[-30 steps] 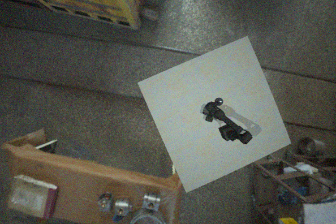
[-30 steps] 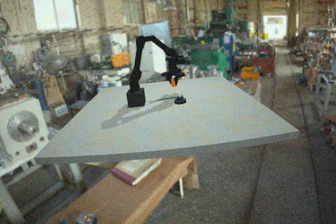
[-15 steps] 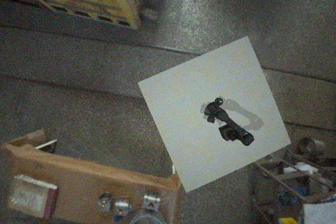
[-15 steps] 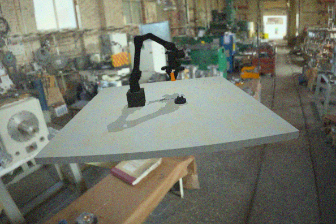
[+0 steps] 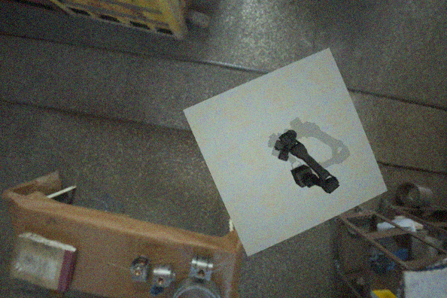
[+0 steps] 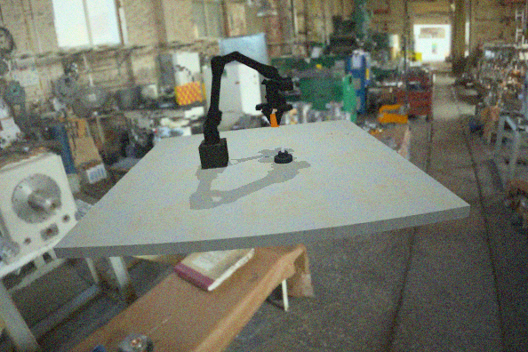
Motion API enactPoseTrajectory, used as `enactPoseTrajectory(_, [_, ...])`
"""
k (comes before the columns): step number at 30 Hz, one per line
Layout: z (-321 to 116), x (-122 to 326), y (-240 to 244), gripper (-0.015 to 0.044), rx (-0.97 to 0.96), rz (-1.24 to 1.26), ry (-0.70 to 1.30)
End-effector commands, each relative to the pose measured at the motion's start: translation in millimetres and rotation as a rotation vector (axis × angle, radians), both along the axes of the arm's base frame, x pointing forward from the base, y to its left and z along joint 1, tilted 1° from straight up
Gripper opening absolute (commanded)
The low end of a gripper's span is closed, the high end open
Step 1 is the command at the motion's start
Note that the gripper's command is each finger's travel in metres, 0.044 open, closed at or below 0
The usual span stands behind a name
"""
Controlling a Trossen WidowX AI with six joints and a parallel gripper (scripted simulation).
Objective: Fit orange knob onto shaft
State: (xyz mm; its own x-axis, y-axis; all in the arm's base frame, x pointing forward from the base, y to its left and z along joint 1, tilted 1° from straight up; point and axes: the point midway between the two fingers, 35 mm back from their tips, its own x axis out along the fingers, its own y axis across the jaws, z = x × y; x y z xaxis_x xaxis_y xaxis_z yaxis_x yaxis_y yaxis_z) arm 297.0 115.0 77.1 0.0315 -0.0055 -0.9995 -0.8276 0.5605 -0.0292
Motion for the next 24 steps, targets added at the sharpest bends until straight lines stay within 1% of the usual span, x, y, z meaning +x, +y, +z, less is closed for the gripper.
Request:
enactPoseTrajectory(1, [-5,5,-10,0.0,0.004,0.005,0.004])
enactPoseTrajectory(24, [-27,28,-79,0.0,-0.002,0.007,0.001])
